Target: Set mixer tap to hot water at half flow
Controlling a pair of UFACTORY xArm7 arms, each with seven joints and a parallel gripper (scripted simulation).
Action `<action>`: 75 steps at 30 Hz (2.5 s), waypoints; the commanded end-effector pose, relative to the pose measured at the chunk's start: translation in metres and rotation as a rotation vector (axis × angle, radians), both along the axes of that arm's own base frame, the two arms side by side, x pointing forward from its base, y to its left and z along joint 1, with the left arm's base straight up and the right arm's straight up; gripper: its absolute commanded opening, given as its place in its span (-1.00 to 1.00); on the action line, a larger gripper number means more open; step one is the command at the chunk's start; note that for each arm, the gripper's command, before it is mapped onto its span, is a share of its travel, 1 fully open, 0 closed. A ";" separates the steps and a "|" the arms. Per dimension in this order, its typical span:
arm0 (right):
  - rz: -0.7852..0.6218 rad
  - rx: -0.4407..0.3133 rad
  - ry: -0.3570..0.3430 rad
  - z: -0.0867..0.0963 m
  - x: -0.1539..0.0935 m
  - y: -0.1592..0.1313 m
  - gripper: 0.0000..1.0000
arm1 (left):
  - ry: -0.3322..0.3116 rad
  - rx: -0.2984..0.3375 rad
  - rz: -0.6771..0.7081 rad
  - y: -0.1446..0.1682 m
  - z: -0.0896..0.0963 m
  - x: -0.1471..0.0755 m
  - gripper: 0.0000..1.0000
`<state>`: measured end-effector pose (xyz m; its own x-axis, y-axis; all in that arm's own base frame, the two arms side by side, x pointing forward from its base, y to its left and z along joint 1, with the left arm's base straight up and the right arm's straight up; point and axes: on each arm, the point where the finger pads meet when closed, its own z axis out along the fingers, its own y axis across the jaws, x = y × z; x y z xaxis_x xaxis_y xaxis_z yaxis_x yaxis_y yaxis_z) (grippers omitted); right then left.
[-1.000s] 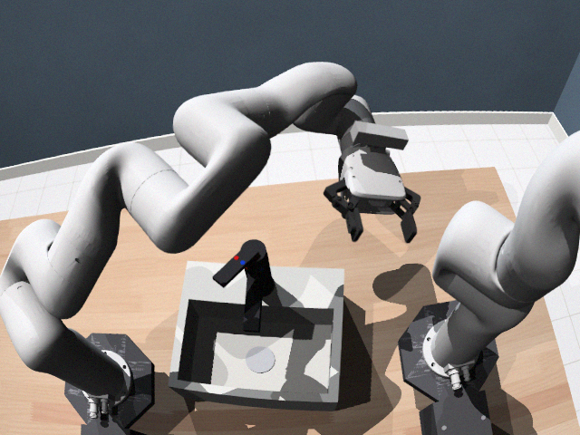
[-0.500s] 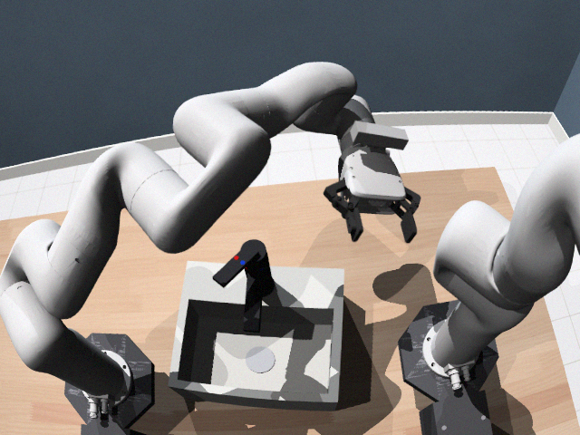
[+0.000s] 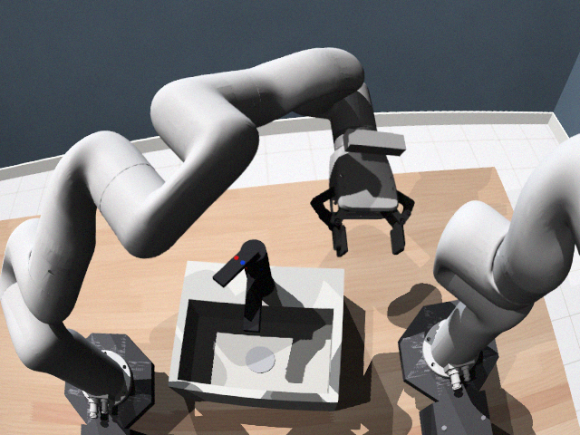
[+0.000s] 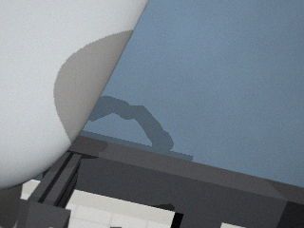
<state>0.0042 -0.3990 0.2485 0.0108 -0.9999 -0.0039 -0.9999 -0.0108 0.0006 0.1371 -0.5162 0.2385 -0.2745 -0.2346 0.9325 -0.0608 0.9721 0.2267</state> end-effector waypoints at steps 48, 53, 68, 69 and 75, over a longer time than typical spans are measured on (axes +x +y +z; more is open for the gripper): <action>0.000 -0.004 -0.001 0.001 0.000 -0.001 1.00 | -1.170 -0.636 -0.835 0.226 -0.011 0.029 1.00; 0.000 -0.004 -0.001 0.001 0.000 -0.001 1.00 | -1.174 -0.639 -0.841 0.226 -0.012 0.030 1.00; 0.000 -0.004 -0.001 0.001 0.000 -0.001 1.00 | -1.174 -0.639 -0.841 0.226 -0.012 0.030 -1.00; 0.000 -0.004 -0.001 0.001 0.000 -0.001 1.00 | -1.174 -0.639 -0.841 0.226 -0.012 0.030 -1.00; 0.000 -0.004 -0.001 0.001 0.000 -0.001 1.00 | -1.174 -0.639 -0.841 0.226 -0.012 0.030 -1.00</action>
